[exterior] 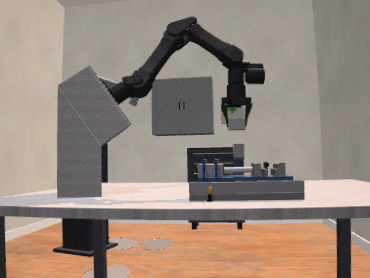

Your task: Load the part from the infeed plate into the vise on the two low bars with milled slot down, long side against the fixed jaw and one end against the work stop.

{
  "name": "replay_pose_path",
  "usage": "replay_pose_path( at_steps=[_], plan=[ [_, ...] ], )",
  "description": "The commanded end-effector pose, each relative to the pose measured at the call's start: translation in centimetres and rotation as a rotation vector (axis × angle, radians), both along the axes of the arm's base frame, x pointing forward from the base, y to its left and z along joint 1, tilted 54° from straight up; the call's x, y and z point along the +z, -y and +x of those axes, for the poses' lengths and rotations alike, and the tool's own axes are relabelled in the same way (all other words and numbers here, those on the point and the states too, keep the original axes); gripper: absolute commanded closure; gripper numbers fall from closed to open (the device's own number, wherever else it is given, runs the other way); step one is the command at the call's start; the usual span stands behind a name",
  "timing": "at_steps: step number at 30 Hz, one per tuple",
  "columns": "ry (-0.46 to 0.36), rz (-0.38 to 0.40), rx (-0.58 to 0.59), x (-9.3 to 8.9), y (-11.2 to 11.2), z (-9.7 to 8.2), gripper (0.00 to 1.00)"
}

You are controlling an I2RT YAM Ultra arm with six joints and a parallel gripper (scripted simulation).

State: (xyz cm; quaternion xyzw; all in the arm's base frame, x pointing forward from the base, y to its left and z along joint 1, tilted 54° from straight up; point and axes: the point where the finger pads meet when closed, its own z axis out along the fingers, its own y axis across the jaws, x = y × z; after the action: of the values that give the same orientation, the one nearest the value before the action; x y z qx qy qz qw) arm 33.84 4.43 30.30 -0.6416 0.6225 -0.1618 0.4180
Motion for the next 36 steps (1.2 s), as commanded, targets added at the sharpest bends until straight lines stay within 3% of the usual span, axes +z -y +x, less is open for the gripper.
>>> replay_pose_path(
  at_steps=[1, 36],
  plan=[
    [0.072, 0.001, -0.004, 2.41, 0.33, -0.64, 1.00],
    [0.049, -0.040, -0.050, 2.31, -0.10, -0.89, 1.00]
  ],
)
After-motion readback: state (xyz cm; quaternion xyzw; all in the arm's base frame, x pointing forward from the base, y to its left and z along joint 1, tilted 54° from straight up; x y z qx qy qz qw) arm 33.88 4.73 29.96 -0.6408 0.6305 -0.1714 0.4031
